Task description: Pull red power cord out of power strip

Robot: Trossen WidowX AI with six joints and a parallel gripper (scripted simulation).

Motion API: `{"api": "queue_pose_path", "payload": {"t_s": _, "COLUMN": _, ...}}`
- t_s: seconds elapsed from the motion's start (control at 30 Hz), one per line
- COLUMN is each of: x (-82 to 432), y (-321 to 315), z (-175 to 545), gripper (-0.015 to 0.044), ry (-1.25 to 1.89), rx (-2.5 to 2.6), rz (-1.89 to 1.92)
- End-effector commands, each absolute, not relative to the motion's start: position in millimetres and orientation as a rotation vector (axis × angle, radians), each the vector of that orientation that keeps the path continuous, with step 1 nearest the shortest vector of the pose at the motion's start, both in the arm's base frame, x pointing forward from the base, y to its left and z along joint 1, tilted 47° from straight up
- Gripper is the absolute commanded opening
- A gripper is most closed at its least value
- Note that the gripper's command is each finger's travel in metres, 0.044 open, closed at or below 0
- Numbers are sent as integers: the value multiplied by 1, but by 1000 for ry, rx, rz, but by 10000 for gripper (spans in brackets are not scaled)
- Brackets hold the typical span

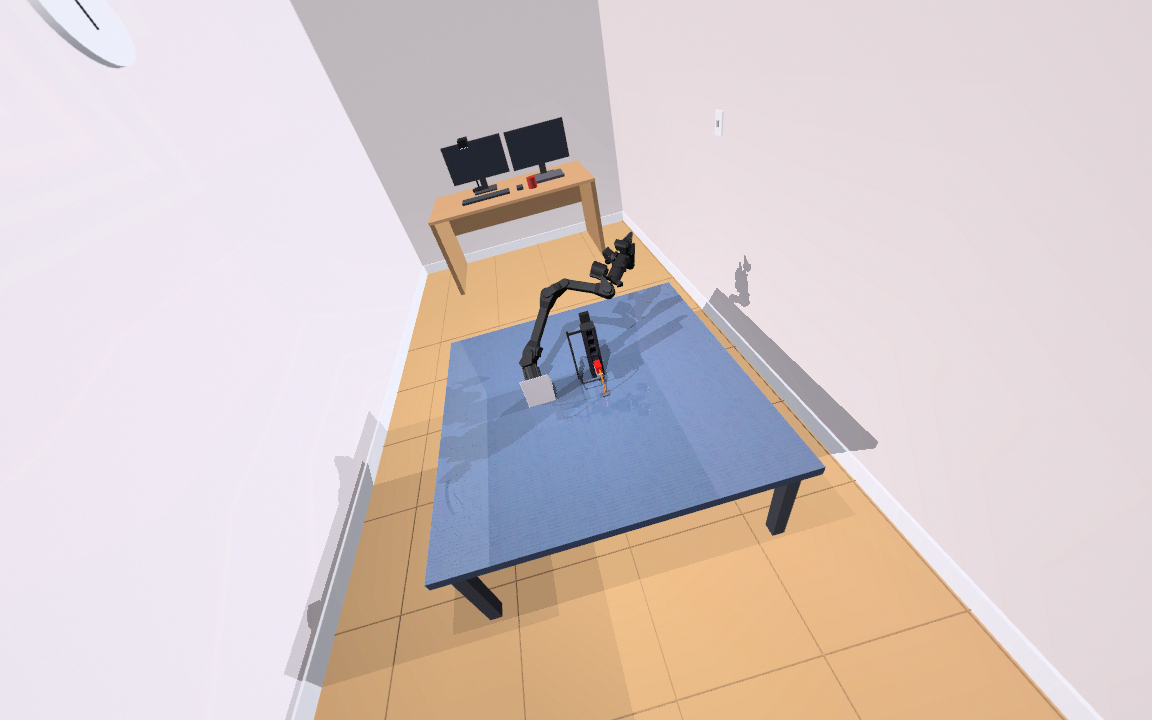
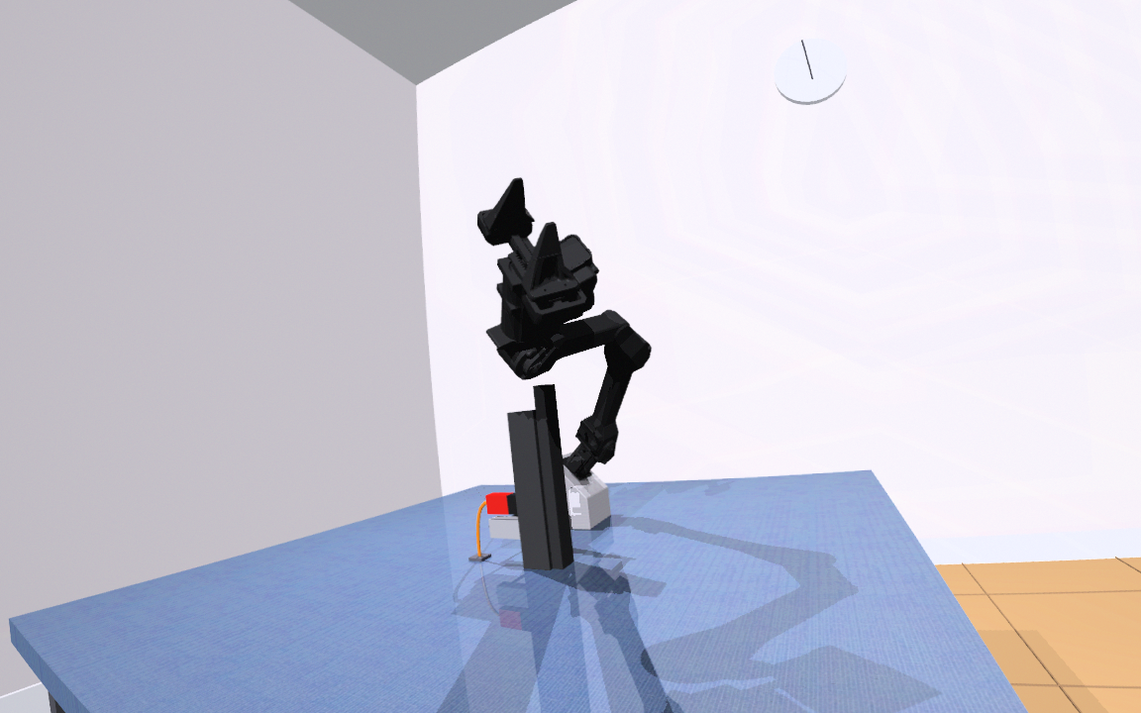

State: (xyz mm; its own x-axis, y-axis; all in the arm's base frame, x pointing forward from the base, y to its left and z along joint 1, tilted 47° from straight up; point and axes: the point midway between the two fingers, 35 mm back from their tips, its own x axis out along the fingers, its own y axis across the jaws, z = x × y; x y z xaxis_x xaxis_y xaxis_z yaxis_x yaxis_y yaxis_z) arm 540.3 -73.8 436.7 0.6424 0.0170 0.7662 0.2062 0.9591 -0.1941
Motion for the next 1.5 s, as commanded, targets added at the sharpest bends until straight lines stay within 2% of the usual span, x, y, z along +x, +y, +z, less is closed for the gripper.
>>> {"api": "queue_pose_path", "payload": {"t_s": 0.0, "x": 542, "y": -75, "z": 435, "gripper": 374, "ry": -858, "rx": -272, "rz": -107}}
{"api": "queue_pose_path", "payload": {"t_s": 0.27, "x": 594, "y": -111, "z": 326, "gripper": 164, "ry": -371, "rx": -77, "rz": -20}}
{"api": "queue_pose_path", "payload": {"t_s": 0.5, "x": 597, "y": -139, "z": 210, "gripper": 160, "ry": 75, "rx": 182, "rz": -8}}
{"api": "queue_pose_path", "payload": {"t_s": 0.73, "x": 558, "y": -151, "z": 104, "gripper": 160, "ry": 485, "rx": 483, "rz": -56}}
{"api": "queue_pose_path", "payload": {"t_s": 1.13, "x": 423, "y": -129, "z": -17, "gripper": 160, "ry": 1161, "rx": 1108, "rz": -284}}
{"api": "queue_pose_path", "payload": {"t_s": 1.47, "x": 296, "y": -79, "z": -26, "gripper": 160, "ry": 1700, "rx": 1696, "rz": -638}}
